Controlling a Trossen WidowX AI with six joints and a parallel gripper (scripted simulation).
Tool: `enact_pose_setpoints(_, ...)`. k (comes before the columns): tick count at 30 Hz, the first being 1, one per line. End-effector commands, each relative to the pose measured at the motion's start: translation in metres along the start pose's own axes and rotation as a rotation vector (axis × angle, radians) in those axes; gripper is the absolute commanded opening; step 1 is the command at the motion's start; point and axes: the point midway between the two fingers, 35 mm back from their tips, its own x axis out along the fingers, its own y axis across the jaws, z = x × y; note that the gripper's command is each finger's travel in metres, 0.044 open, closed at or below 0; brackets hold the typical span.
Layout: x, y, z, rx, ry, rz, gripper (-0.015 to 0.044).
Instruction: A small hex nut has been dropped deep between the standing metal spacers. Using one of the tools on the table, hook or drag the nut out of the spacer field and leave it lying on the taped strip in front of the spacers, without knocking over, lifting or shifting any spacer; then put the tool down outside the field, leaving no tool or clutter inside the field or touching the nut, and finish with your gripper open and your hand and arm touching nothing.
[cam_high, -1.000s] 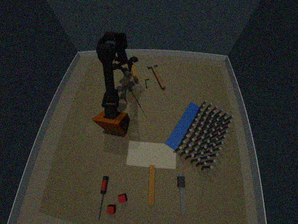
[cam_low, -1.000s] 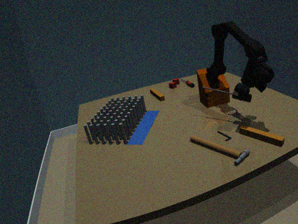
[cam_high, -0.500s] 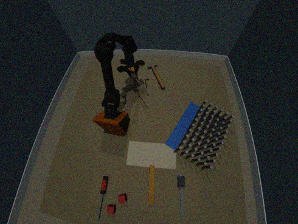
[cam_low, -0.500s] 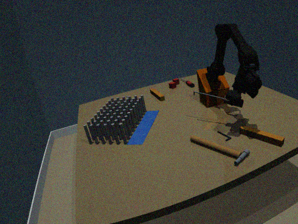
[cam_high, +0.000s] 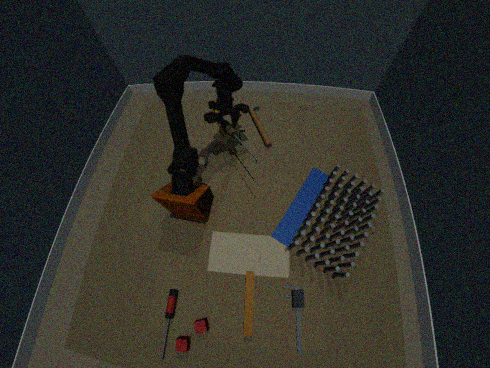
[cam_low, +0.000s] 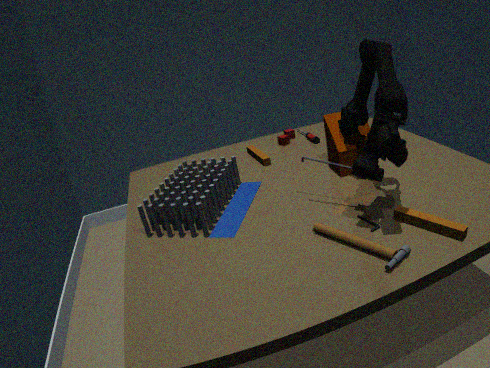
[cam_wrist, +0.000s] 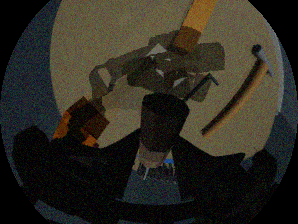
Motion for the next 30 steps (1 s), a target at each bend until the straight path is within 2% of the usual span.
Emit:
enact_pose_setpoints(1,0.005,-0.007,-0.014,0.001,0.000,0.006,0.0000)
enact_pose_setpoints(30,0.027,-0.045,-0.111,-0.101,-0.067,-0.040,0.0000)
